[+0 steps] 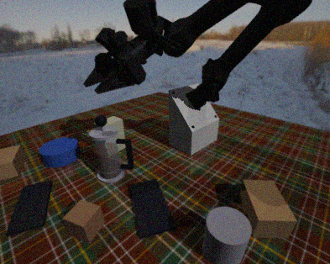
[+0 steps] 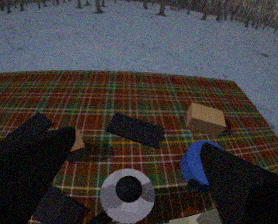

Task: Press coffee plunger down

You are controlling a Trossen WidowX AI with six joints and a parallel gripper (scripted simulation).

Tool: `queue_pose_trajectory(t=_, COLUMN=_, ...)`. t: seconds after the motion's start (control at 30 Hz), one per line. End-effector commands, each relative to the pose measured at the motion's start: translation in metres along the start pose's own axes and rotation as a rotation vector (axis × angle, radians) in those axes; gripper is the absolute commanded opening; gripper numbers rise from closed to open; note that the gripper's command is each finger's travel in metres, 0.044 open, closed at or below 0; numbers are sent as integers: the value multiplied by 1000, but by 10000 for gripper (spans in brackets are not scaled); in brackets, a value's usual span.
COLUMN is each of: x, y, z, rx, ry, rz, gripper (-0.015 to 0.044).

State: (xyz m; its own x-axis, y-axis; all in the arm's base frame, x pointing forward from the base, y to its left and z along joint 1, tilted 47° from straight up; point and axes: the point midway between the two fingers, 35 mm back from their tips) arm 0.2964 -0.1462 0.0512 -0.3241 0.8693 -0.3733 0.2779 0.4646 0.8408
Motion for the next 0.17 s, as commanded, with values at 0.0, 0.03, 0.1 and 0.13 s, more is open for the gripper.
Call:
queue_pose_trajectory(t=0.0, x=2, y=1, z=-5, rx=-3, ry=11, rz=1, gripper=440)
queue_pose_trajectory(t=0.03, x=2, y=1, z=-5, rx=-3, ry=11, rz=1, gripper=440)
queue_pose_trajectory(t=0.1, x=2, y=1, z=-5, rx=-3, ry=11, rz=1, gripper=440)
queue_pose_trajectory(t=0.13, x=2, y=1, z=-5, rx=-3, ry=11, rz=1, gripper=440)
Point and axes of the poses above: the point midway between the two fingers, 35 mm back from their tips, its own z axis out along the fingers, its own y axis across the jaws, x = y × z, and after that the axes turned 14 degrees about z, right-handed
